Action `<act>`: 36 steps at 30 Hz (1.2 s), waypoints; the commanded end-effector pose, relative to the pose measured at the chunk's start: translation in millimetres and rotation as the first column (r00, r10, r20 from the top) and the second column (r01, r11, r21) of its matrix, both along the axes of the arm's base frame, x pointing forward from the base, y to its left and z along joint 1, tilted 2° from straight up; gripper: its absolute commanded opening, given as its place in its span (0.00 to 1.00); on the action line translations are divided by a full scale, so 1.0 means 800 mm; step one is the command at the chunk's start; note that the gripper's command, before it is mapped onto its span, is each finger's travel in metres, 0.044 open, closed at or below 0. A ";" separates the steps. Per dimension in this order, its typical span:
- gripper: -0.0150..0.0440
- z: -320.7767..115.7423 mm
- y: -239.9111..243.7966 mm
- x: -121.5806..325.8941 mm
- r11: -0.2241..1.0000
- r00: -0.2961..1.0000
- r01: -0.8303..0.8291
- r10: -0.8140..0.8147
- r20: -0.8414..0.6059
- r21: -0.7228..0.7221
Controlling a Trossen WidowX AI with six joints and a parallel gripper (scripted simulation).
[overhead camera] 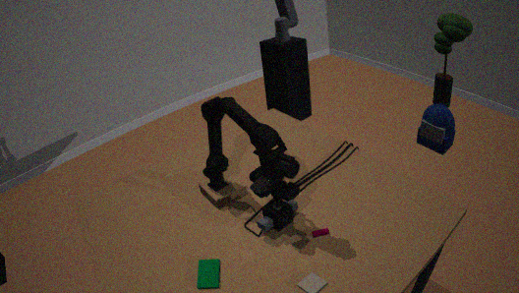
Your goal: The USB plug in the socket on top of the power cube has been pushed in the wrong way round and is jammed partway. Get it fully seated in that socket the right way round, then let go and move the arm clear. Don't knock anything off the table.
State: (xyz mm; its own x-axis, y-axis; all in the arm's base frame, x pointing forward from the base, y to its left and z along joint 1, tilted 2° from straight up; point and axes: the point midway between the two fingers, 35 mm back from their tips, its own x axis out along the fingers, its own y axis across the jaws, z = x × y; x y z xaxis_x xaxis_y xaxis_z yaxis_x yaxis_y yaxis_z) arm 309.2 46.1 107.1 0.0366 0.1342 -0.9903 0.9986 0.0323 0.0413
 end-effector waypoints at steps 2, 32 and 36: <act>0.25 -0.003 0.000 0.000 1.000 1.000 -0.002 0.002 -0.001 -0.001; 0.42 0.000 0.000 0.000 1.000 1.000 0.000 0.000 0.001 0.001; 0.42 0.000 0.000 0.000 1.000 1.000 0.000 0.000 0.001 0.001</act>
